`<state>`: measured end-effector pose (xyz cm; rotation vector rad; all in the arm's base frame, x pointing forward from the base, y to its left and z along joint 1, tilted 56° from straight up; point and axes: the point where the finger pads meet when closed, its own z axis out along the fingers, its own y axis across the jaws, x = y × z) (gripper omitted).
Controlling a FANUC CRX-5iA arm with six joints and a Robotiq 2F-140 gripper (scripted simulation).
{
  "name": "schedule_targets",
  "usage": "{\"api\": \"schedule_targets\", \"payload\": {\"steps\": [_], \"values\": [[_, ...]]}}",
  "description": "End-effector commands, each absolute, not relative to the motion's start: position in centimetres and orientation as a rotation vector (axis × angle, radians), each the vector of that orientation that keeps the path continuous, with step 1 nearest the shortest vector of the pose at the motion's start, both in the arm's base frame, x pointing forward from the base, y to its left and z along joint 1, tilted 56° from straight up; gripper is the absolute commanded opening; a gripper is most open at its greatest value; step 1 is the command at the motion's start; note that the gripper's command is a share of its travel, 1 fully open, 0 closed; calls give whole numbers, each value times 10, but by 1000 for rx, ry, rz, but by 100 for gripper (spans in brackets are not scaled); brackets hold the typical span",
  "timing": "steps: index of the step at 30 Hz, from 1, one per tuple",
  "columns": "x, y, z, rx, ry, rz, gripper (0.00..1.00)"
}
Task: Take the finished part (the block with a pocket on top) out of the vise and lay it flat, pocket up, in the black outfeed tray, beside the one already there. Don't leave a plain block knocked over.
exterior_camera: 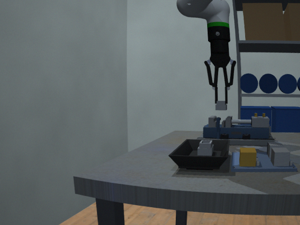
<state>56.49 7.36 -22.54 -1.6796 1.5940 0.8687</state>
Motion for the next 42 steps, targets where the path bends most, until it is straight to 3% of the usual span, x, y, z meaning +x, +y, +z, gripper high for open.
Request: {"api": "schedule_targets", "payload": {"steps": [1,15,42], "values": [[566,71,-224,-1680,1595,866,10],[570,77,-212,-1683,1596,863,10],[596,211,-13,-1714,1581,833,10]]}}
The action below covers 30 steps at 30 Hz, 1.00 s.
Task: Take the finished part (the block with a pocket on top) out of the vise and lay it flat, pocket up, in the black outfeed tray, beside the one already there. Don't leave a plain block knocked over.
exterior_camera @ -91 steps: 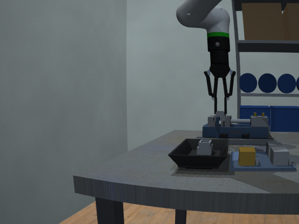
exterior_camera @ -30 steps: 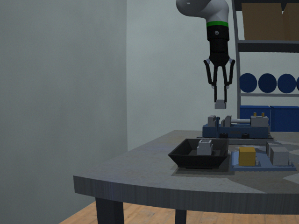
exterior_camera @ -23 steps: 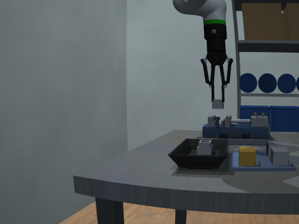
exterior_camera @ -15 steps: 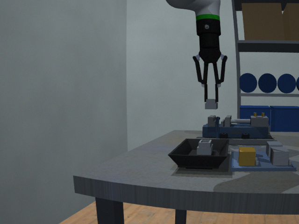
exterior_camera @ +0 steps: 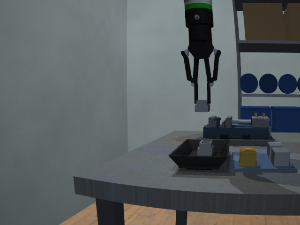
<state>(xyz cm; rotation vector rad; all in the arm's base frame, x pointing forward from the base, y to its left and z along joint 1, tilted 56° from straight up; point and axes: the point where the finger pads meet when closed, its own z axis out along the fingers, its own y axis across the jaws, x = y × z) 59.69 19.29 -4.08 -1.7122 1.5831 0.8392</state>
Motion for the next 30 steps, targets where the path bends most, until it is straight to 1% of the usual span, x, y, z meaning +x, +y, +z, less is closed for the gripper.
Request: {"api": "schedule_targets", "payload": {"steps": [1,12,14,18,30], "values": [[595,216,-6,-1715,1580,832,10],[574,275,76,-1714,1558,836,10],[574,275,76,-1714,1558,836,10],[563,294,104,-1712,1549,840,10],[560,299,112,-1712,1546,841,10]]}}
